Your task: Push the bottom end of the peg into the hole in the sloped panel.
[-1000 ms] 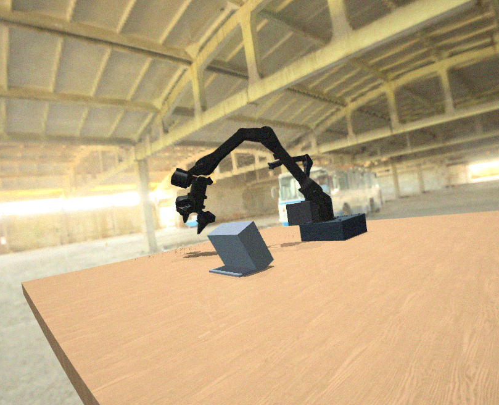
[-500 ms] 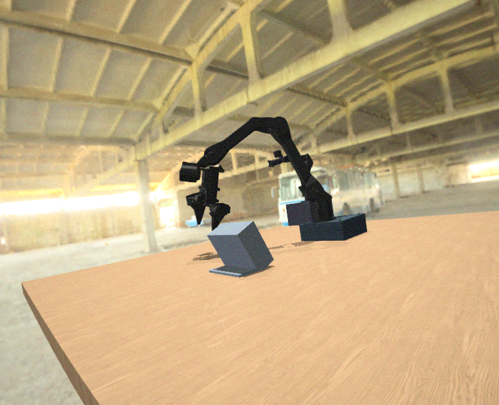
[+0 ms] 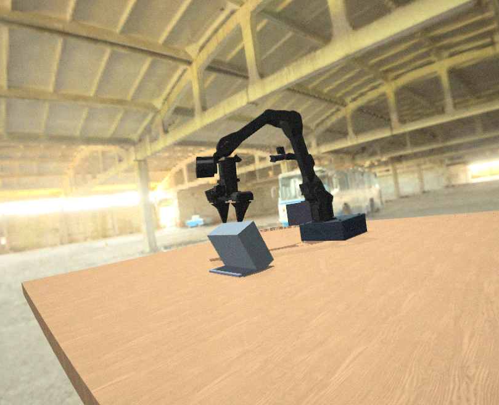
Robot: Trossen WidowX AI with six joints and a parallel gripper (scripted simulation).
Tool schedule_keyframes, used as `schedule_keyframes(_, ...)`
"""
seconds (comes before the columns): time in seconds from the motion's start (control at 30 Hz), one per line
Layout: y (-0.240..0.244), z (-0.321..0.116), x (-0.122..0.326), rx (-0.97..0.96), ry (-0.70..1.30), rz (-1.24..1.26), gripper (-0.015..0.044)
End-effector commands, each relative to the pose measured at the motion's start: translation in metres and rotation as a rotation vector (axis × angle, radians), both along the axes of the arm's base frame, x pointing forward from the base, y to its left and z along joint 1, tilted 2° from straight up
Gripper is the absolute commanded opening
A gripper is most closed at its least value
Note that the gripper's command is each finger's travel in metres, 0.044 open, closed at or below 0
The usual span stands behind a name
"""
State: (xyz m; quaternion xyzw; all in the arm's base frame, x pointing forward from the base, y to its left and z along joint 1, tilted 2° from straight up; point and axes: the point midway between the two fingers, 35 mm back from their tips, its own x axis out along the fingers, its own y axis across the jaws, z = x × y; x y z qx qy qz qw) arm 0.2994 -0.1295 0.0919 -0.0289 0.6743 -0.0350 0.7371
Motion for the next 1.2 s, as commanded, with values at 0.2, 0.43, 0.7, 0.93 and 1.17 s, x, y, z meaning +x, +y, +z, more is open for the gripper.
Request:
schedule_keyframes(0.2, 0.026, -0.002, -0.013, 0.065, 0.032, -0.028, 0.0440)
schedule_keyframes(0.43, 0.025, -0.013, -0.011, 0.065, 0.032, -0.028, 0.0440)
schedule_keyframes(0.7, 0.025, -0.026, -0.010, 0.065, 0.032, -0.028, 0.0440)
schedule_keyframes(0.93, 0.024, -0.037, -0.009, 0.065, 0.032, -0.028, 0.0440)
schedule_keyframes(1.17, 0.024, -0.049, -0.009, 0.065, 0.032, -0.028, 0.0440)
